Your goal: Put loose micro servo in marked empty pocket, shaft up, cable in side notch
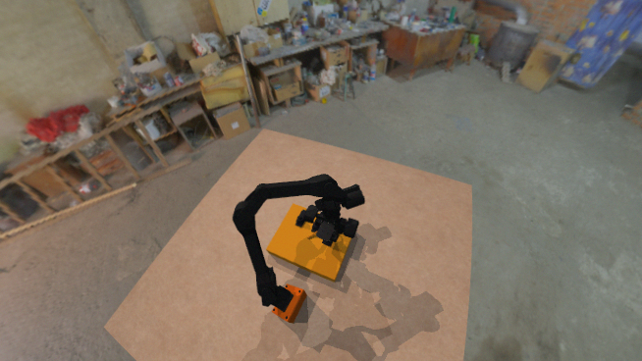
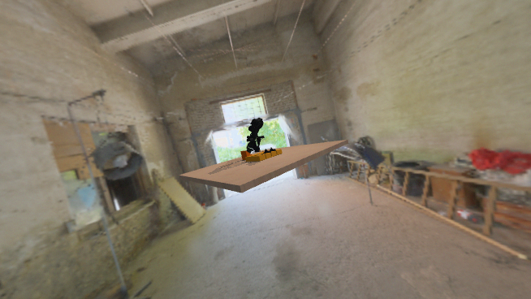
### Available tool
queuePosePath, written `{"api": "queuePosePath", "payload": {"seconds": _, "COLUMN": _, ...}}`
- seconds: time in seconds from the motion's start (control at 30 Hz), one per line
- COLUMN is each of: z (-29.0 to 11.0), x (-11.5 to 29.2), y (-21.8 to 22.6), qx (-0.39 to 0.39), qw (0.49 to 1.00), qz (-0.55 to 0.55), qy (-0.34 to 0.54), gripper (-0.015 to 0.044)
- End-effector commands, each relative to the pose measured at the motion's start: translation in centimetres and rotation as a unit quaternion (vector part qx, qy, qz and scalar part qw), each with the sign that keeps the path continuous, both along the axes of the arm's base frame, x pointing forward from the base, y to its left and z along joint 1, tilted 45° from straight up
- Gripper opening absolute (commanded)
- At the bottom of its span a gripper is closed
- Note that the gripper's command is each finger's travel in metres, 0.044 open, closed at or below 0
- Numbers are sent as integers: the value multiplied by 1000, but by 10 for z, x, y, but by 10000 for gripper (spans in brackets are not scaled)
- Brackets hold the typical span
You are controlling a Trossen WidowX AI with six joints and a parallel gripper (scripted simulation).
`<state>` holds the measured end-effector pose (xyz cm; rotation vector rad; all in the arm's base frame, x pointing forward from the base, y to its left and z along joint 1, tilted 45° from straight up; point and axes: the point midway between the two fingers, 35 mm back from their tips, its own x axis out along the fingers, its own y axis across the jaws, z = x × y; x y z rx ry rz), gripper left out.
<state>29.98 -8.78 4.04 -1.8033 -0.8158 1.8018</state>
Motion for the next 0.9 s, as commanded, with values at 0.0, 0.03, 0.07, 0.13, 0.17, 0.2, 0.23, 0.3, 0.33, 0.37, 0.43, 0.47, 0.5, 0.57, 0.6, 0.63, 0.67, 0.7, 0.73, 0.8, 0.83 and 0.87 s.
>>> {"api": "queuePosePath", "payload": {"seconds": 0.0, "z": 1, "x": 13, "y": 1, "qx": 1, "qw": 1000, "qz": -2, "qy": 0, "gripper": 0}}
{"api": "queuePosePath", "payload": {"seconds": 0.03, "z": 1, "x": 17, "y": 2, "qx": 1, "qw": 1000, "qz": -2, "qy": 0, "gripper": 0}}
{"api": "queuePosePath", "payload": {"seconds": 0.07, "z": 2, "x": 20, "y": 2, "qx": 1, "qw": 1000, "qz": -2, "qy": 0, "gripper": 0}}
{"api": "queuePosePath", "payload": {"seconds": 0.13, "z": 2, "x": 27, "y": 3, "qx": 1, "qw": 1000, "qz": -2, "qy": 0, "gripper": 0}}
{"api": "queuePosePath", "payload": {"seconds": 0.17, "z": 2, "x": 31, "y": 3, "qx": 1, "qw": 1000, "qz": -2, "qy": 0, "gripper": 0}}
{"api": "queuePosePath", "payload": {"seconds": 0.2, "z": 2, "x": 35, "y": 3, "qx": 1, "qw": 1000, "qz": -2, "qy": -1, "gripper": 0}}
{"api": "queuePosePath", "payload": {"seconds": 0.23, "z": 2, "x": 38, "y": 4, "qx": 1, "qw": 1000, "qz": -2, "qy": -1, "gripper": 0}}
{"api": "queuePosePath", "payload": {"seconds": 0.3, "z": 3, "x": 45, "y": 4, "qx": 1, "qw": 1000, "qz": -2, "qy": -1, "gripper": 0}}
{"api": "queuePosePath", "payload": {"seconds": 0.33, "z": 3, "x": 48, "y": 5, "qx": 1, "qw": 1000, "qz": -2, "qy": -1, "gripper": 0}}
{"api": "queuePosePath", "payload": {"seconds": 0.37, "z": 3, "x": 51, "y": 5, "qx": 1, "qw": 1000, "qz": -2, "qy": -1, "gripper": 0}}
{"api": "queuePosePath", "payload": {"seconds": 0.43, "z": 3, "x": 53, "y": 5, "qx": 1, "qw": 1000, "qz": -2, "qy": -1, "gripper": 0}}
{"api": "queuePosePath", "payload": {"seconds": 0.47, "z": 3, "x": 53, "y": 5, "qx": 1, "qw": 1000, "qz": -2, "qy": -1, "gripper": 0}}
{"api": "queuePosePath", "payload": {"seconds": 0.5, "z": 3, "x": 53, "y": 6, "qx": 1, "qw": 1000, "qz": -2, "qy": -1, "gripper": 0}}
{"api": "queuePosePath", "payload": {"seconds": 0.57, "z": 1, "x": 53, "y": 7, "qx": 1, "qw": 1000, "qz": -2, "qy": -1, "gripper": 0}}
{"api": "queuePosePath", "payload": {"seconds": 0.6, "z": 1, "x": 53, "y": 8, "qx": 1, "qw": 1000, "qz": -2, "qy": -1, "gripper": 0}}
{"api": "queuePosePath", "payload": {"seconds": 0.63, "z": 0, "x": 53, "y": 9, "qx": 2, "qw": 1000, "qz": -2, "qy": -1, "gripper": 0}}
{"api": "queuePosePath", "payload": {"seconds": 0.67, "z": -1, "x": 53, "y": 10, "qx": 2, "qw": 1000, "qz": -2, "qy": -1, "gripper": 0}}
{"api": "queuePosePath", "payload": {"seconds": 0.7, "z": -3, "x": 53, "y": 11, "qx": 2, "qw": 1000, "qz": -2, "qy": -1, "gripper": 0}}
{"api": "queuePosePath", "payload": {"seconds": 0.73, "z": -4, "x": 53, "y": 12, "qx": 2, "qw": 1000, "qz": -2, "qy": -1, "gripper": 0}}
{"api": "queuePosePath", "payload": {"seconds": 0.8, "z": -6, "x": 53, "y": 14, "qx": 2, "qw": 1000, "qz": -2, "qy": -1, "gripper": 0}}
{"api": "queuePosePath", "payload": {"seconds": 0.83, "z": -7, "x": 53, "y": 15, "qx": 2, "qw": 1000, "qz": -2, "qy": -1, "gripper": 0}}
{"api": "queuePosePath", "payload": {"seconds": 0.87, "z": -8, "x": 53, "y": 17, "qx": 2, "qw": 1000, "qz": -2, "qy": -1, "gripper": 0}}
